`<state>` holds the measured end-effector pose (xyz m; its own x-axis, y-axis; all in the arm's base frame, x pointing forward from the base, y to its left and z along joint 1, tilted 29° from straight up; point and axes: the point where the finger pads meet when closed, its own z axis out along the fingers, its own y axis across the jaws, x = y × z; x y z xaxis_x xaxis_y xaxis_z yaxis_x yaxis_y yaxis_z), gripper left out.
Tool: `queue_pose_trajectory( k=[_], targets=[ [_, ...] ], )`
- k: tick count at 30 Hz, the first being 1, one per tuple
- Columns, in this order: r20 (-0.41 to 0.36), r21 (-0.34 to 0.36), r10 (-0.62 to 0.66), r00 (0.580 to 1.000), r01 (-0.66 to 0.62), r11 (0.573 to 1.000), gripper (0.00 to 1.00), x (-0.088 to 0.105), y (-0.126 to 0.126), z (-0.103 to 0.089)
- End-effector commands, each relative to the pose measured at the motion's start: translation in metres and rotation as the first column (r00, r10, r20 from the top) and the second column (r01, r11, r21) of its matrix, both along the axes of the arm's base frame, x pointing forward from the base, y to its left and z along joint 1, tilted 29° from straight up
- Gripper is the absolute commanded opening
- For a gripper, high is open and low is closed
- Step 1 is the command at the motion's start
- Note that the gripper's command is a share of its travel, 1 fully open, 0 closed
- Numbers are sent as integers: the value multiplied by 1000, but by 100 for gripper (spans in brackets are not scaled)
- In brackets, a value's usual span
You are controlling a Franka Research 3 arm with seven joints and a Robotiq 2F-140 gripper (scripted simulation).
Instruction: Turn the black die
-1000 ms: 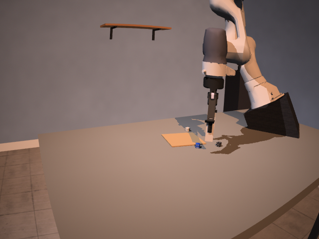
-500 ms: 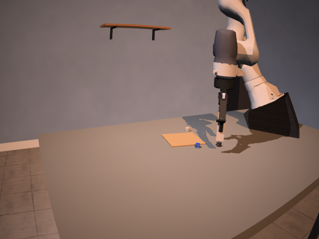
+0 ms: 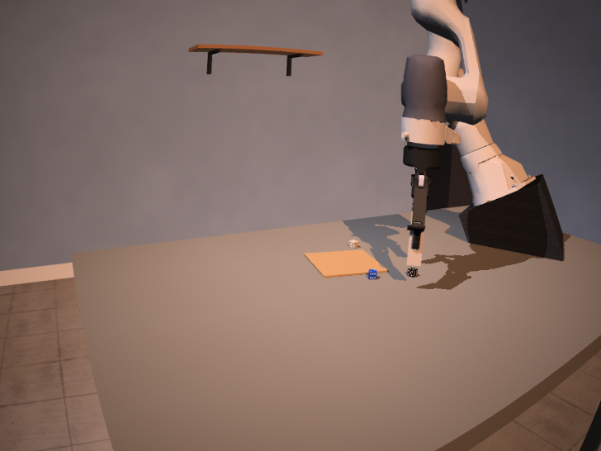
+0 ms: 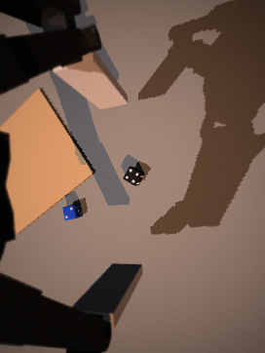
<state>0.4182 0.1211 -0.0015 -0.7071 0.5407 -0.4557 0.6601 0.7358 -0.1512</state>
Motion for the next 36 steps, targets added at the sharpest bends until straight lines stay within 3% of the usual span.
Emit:
queue_pose_trajectory(
  k=[1,22,29,36],
  targets=[
    [4,1,-5,1000,5,1000,100,0,-1,0],
    [4,1,-5,1000,5,1000,100,-1,0,1],
    [4,1,-5,1000,5,1000,100,-4,5,12],
    [4,1,-5,1000,5,1000,100,-13,19,43]
  ],
)
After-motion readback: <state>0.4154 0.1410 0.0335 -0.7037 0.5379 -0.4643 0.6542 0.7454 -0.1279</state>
